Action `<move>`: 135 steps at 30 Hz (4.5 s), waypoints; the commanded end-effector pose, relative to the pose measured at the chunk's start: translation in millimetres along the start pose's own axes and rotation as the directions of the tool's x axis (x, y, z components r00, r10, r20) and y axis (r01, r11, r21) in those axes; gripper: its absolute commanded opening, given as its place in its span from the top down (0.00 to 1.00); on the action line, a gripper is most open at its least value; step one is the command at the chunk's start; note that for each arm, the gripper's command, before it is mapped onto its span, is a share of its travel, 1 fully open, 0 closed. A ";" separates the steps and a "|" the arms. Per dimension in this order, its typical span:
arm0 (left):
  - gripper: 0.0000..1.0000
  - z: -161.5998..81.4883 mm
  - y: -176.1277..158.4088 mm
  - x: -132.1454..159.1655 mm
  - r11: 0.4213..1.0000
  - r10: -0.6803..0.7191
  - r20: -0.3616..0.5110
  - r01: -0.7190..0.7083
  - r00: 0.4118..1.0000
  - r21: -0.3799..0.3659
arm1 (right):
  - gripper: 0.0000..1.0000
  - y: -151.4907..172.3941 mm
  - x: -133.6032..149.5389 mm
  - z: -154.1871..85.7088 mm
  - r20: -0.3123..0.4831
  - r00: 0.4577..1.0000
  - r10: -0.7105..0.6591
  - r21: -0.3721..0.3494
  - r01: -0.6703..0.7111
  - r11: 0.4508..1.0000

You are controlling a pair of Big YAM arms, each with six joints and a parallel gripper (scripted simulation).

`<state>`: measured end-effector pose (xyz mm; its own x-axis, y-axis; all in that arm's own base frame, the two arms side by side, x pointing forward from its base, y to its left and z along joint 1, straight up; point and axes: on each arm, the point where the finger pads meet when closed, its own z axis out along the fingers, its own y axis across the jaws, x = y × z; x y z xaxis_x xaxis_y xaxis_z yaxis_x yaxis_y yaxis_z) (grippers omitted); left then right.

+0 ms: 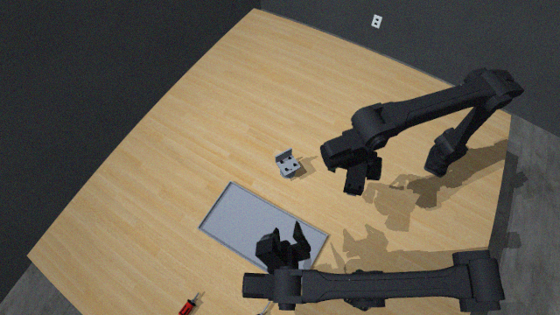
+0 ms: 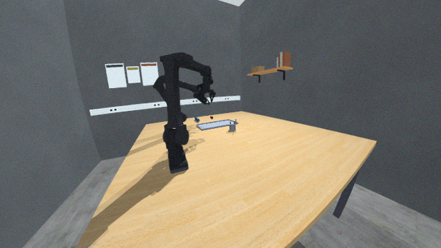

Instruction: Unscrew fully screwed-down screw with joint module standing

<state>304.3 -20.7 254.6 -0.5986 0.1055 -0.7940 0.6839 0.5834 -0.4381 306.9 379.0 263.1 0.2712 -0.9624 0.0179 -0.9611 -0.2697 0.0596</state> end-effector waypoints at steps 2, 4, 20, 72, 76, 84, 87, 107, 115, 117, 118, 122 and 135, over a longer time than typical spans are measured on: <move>0.35 -5.0 0.7 -13.0 0.999 0.031 0.008 -0.031 1.000 -0.012 | 0.00 -4.5 -3.5 -14.7 0.022 1.000 -0.001 0.031 0.000 1.000; 0.35 -5.0 0.7 -13.0 0.999 0.031 0.008 -0.031 1.000 -0.012 | 0.00 -4.5 -3.5 -14.7 0.022 1.000 -0.001 0.031 0.000 1.000; 0.35 -17.2 52.4 7.9 0.959 -0.251 -0.078 0.236 0.965 -0.157 | 0.00 -4.5 -3.5 -14.7 0.022 1.000 -0.001 0.031 0.000 1.000; 0.35 -101.4 182.1 84.0 0.312 -0.856 0.153 0.730 0.494 -0.609 | 0.00 -4.5 -3.5 -14.7 0.022 1.000 -0.001 0.031 0.000 1.000; 0.35 -122.3 194.3 80.0 0.252 -0.854 0.217 0.741 0.473 -0.623 | 0.00 -4.5 -3.5 -14.7 0.022 1.000 -0.001 0.031 0.000 1.000; 0.35 -148.4 217.0 102.0 0.032 -0.874 0.352 0.762 0.335 -0.647 | 0.00 -4.5 -3.5 -14.7 0.022 1.000 -0.001 0.031 0.000 1.000; 0.35 -148.7 222.2 104.5 -0.010 -0.875 0.372 0.757 0.310 -0.654 | 0.00 -4.5 -3.5 -14.7 0.022 1.000 -0.001 0.031 0.000 1.000; 0.35 -180.7 243.4 150.3 -0.343 -0.815 0.571 0.711 0.100 -0.614 | 0.00 -4.5 -3.5 -14.7 0.022 1.000 -0.001 0.031 0.000 1.000; 0.35 -223.4 262.9 164.2 -0.520 -0.693 0.720 0.674 0.027 -0.525 | 0.00 -4.5 -3.5 -14.7 0.022 1.000 -0.001 0.031 0.000 1.000; 0.35 -230.8 266.4 170.4 -0.565 -0.660 0.751 0.656 0.005 -0.500 | 0.00 -4.5 -3.5 -14.7 0.022 1.000 -0.001 0.031 0.000 1.000; 0.35 -234.4 268.2 173.5 -0.587 -0.643 0.766 0.647 -0.006 -0.487 | 0.00 -4.5 -3.5 -14.7 0.022 1.000 -0.001 0.031 0.000 1.000; 0.35 -231.4 271.0 176.8 -0.618 -0.625 0.780 0.624 -0.021 -0.478 | 0.00 -4.5 -3.5 -14.7 0.022 1.000 -0.001 0.031 0.000 1.000; 0.35 -231.3 261.4 182.6 -0.620 -0.630 0.776 0.621 -0.029 -0.480 | 0.07 -4.5 -3.5 -14.7 0.022 1.000 -0.001 0.031 0.000 1.000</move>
<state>270.5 327.1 81.4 -0.1080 -0.9942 0.0005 -0.9941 0.1080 -0.0019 306.9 379.0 263.1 0.2712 -0.9624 0.0179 -0.9611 -0.2697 0.0596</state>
